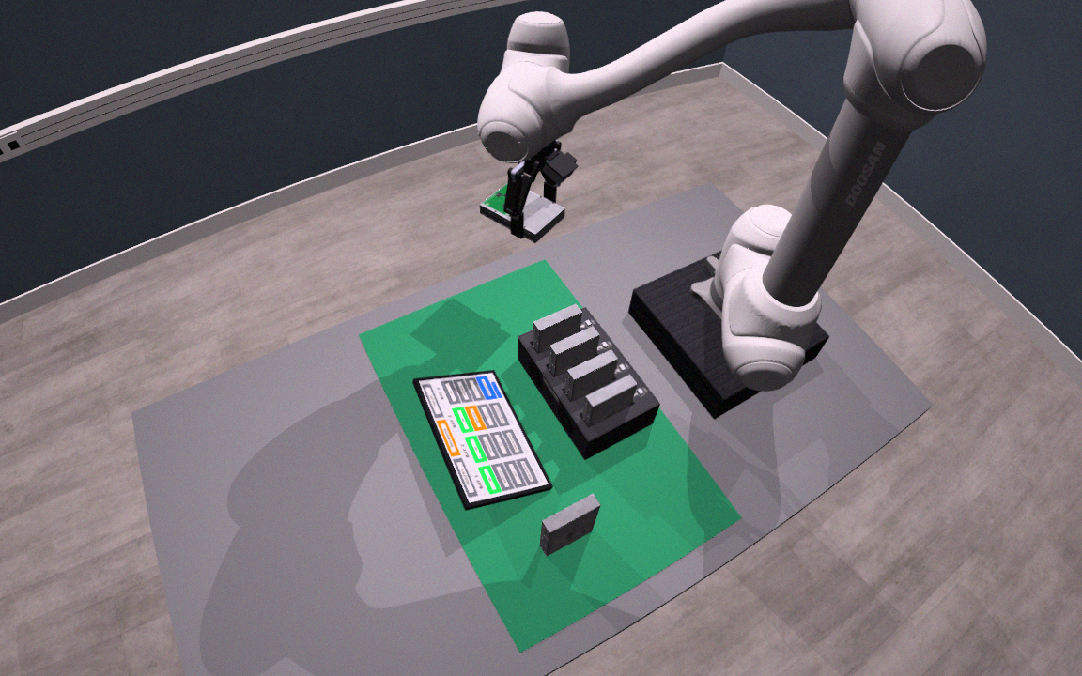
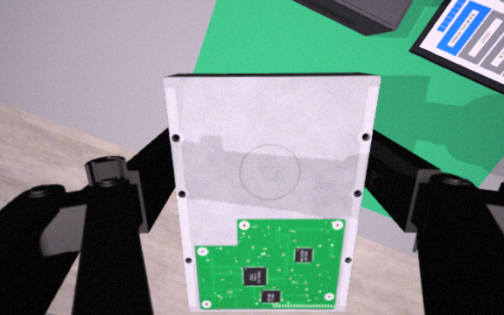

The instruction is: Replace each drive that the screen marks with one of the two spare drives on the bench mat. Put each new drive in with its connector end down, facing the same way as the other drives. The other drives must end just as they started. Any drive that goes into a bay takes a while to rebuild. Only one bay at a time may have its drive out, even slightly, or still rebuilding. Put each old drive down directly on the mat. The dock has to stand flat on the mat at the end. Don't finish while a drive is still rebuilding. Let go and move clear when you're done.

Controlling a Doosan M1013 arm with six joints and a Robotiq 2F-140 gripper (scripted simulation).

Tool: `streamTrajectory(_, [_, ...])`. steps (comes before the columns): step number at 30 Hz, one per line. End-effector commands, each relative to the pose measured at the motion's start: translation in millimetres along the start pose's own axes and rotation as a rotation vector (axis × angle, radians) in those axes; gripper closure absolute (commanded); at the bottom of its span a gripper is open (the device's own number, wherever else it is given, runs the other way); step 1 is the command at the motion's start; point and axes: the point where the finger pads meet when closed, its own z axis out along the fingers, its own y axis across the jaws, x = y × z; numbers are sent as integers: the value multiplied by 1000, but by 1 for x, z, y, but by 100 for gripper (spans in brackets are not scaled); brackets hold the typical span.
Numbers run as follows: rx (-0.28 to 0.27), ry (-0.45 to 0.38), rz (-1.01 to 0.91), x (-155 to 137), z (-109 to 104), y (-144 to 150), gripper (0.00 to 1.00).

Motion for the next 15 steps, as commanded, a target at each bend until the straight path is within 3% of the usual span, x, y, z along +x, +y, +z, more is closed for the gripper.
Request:
streamTrajectory(1, [3, -3, 50, 0, -1, 0, 90])
streamTrajectory(15, [2, -3, 145, 0, -1, 0, 90])
